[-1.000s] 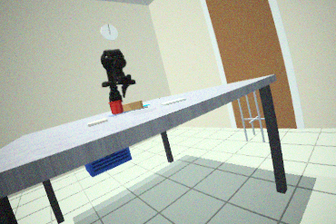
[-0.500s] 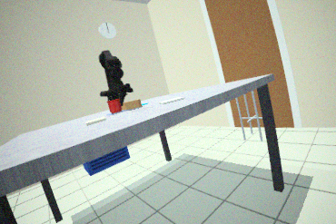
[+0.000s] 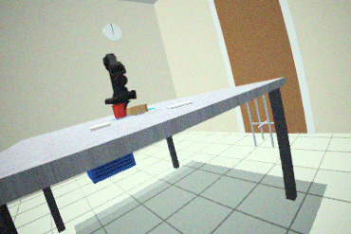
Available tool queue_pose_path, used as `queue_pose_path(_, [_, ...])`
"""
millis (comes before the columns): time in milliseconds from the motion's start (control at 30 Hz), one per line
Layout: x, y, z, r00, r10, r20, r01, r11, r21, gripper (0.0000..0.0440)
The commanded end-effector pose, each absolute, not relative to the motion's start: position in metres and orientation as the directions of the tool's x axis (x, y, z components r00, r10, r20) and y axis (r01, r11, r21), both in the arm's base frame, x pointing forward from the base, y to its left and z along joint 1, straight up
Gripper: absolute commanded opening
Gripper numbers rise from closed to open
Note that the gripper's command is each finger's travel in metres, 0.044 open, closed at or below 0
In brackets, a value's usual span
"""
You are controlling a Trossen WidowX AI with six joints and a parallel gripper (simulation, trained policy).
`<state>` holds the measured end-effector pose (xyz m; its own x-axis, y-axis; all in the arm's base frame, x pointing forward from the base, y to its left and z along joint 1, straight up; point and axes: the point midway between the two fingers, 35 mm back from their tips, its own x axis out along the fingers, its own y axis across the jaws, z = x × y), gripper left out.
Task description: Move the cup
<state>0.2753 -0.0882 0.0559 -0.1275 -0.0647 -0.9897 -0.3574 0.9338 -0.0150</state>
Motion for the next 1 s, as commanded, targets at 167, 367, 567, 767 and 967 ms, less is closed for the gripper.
queue_pose_path(167, [0.274, -0.086, 0.074, -0.113, -0.055, -0.992, -0.455, 0.89, 0.003, 0.0])
queue_pose_path(367, [0.276, -0.08, 0.09, -0.09, -0.052, -0.995, -0.495, 0.869, -0.001, 0.0])
queue_pose_path(567, [0.278, -0.072, 0.104, -0.068, -0.053, -0.996, -0.527, 0.85, -0.009, 0.0003])
queue_pose_path(767, [0.282, -0.06, 0.116, -0.04, -0.055, -0.998, -0.556, 0.831, -0.023, 0.0])
queue_pose_path(967, [0.287, -0.044, 0.126, -0.007, -0.055, -0.998, -0.585, 0.81, -0.041, 0.0])
